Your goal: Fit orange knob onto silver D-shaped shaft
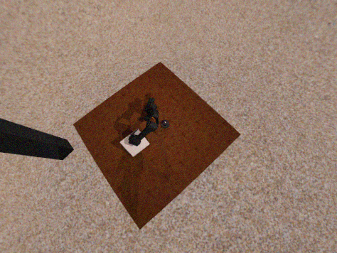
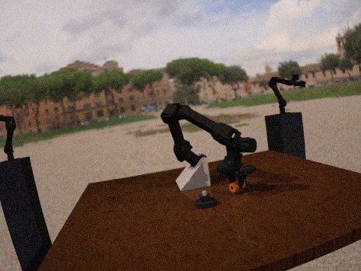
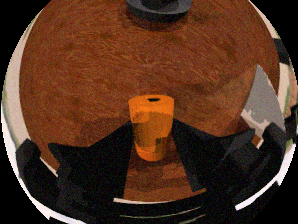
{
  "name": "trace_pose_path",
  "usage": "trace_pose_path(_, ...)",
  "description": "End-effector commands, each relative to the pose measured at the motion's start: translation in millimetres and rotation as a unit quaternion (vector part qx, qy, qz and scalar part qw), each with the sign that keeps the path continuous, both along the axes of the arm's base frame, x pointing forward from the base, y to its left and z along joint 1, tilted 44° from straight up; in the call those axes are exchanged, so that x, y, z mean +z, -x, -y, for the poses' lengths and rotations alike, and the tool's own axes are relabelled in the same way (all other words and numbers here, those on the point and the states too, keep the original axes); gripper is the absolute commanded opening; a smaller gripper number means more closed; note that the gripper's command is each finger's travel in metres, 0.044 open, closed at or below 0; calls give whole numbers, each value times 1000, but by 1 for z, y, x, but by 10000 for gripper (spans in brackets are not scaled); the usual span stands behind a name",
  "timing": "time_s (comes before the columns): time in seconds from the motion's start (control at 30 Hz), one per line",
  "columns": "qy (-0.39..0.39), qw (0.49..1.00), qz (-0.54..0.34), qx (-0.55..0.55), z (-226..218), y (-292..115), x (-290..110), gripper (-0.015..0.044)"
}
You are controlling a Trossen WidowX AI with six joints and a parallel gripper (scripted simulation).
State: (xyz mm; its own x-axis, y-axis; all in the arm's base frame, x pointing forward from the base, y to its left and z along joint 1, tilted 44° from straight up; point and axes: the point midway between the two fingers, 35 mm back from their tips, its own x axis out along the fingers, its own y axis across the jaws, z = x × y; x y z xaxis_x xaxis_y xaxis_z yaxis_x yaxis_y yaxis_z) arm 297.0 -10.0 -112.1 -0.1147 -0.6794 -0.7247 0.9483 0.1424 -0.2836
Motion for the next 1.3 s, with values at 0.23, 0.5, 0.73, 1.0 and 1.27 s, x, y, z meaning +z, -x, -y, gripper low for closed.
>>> trace_pose_path(0.23,18,985,116,-124,-1,0,0,181)
trace_pose_path(0.5,25,973,156,-167,-1,0,0,181)
trace_pose_path(0.73,35,947,219,-234,-1,0,0,181)
trace_pose_path(1.0,50,892,306,-328,-1,0,0,181)
trace_pose_path(1.27,53,880,322,-345,1,0,-1,181)
